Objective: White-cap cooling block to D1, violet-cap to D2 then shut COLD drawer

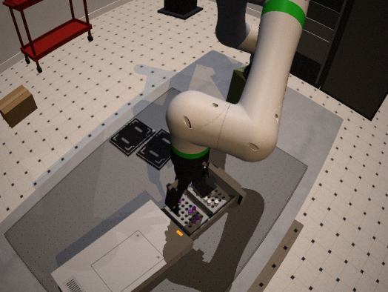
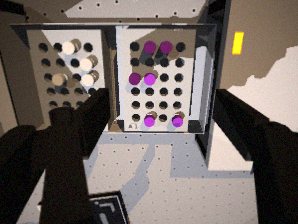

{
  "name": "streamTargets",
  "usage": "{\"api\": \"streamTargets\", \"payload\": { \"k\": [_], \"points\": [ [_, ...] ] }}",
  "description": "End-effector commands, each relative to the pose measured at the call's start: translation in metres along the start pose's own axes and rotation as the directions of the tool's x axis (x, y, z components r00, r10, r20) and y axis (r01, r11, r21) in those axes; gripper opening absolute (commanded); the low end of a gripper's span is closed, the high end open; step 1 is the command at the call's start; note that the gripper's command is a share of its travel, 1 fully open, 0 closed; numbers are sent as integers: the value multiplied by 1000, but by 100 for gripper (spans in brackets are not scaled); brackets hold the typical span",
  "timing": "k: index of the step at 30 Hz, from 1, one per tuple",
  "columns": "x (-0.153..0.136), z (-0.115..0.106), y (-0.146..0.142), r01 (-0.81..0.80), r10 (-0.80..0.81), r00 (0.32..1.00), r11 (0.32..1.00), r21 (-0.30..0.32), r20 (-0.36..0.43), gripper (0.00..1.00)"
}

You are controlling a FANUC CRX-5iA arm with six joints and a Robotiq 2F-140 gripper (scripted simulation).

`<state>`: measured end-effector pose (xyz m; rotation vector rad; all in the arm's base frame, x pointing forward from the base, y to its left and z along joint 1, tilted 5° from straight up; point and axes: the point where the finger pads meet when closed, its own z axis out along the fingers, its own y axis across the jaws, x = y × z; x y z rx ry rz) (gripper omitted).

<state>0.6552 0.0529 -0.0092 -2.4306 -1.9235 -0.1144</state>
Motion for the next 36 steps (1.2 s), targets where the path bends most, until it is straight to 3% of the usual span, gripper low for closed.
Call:
{"api": "streamTargets", "payload": {
  "k": [1, 36],
  "points": [
    [0, 3, 0, 0, 0, 1000, 1000, -3, -1, 66],
    [0, 44, -1, 0, 0, 1000, 1000, -3, -1, 66]
  ]
}}
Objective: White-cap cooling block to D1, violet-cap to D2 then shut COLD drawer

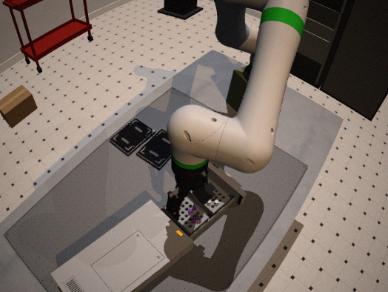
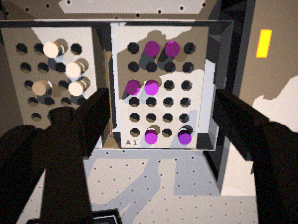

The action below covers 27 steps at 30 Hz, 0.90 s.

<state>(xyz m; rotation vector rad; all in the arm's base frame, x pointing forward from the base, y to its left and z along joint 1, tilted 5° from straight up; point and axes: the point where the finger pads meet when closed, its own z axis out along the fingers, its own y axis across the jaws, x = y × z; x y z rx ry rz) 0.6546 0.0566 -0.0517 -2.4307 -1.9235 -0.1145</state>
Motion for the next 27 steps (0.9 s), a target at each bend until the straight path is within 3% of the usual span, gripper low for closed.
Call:
{"api": "streamTargets", "payload": {
  "k": [1, 27],
  "points": [
    [0, 3, 1, 0, 0, 1000, 1000, -3, -1, 66],
    [0, 23, 1, 0, 0, 1000, 1000, -3, -1, 66]
  ]
}}
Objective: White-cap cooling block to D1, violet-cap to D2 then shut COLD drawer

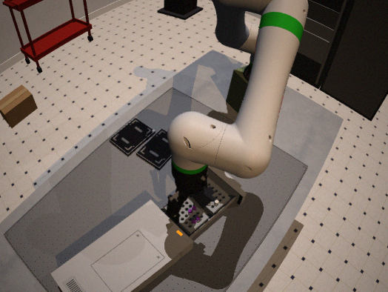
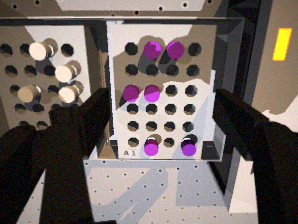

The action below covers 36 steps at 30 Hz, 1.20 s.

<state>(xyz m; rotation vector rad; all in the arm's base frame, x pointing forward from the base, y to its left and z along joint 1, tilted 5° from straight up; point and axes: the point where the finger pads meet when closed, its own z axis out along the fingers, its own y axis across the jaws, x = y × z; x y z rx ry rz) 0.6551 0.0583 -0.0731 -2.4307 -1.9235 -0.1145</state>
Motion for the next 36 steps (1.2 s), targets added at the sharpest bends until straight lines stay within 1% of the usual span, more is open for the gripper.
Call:
{"api": "streamTargets", "payload": {
  "k": [1, 16, 26, 27, 29, 36],
  "points": [
    [0, 3, 1, 0, 0, 1000, 1000, -3, -1, 66],
    [0, 19, 1, 0, 0, 1000, 1000, -2, -1, 66],
    [0, 19, 1, 0, 0, 1000, 1000, -3, -1, 66],
    [0, 19, 1, 0, 0, 1000, 1000, -3, -1, 64],
    [0, 19, 1, 0, 0, 1000, 1000, -3, -1, 64],
    [0, 19, 1, 0, 0, 1000, 1000, -3, -1, 54]
  ]
}}
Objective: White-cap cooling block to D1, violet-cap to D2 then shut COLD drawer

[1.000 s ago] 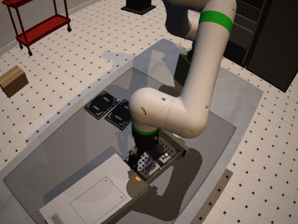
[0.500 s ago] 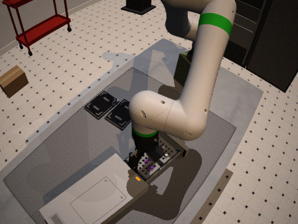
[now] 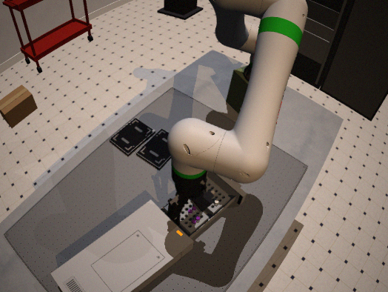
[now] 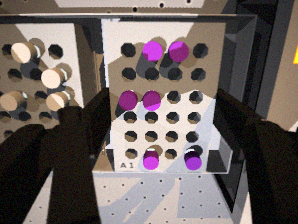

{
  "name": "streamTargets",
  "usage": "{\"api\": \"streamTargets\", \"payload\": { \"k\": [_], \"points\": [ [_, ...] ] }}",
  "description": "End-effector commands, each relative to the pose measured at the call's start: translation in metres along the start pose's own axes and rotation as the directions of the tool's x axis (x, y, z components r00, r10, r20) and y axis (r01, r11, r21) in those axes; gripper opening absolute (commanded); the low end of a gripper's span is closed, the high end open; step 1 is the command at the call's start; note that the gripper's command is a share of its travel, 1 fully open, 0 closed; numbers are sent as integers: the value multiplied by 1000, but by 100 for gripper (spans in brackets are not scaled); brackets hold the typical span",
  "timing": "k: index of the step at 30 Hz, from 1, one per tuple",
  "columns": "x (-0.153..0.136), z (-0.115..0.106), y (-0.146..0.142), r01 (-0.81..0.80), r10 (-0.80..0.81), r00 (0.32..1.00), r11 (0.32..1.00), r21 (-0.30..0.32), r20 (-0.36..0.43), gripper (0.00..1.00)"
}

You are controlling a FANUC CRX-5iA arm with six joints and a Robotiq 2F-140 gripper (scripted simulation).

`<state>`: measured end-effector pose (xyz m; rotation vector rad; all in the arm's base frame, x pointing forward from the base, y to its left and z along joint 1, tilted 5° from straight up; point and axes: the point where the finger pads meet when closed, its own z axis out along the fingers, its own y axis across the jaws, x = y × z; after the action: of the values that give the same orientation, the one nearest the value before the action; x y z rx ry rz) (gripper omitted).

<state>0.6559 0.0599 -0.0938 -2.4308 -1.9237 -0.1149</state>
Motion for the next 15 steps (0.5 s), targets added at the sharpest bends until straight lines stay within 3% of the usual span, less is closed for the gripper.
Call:
{"api": "streamTargets", "payload": {
  "k": [1, 15],
  "points": [
    [0, -1, 1, 0, 0, 1000, 1000, -2, -1, 52],
    [0, -1, 1, 0, 0, 1000, 1000, -2, -1, 34]
  ]
}}
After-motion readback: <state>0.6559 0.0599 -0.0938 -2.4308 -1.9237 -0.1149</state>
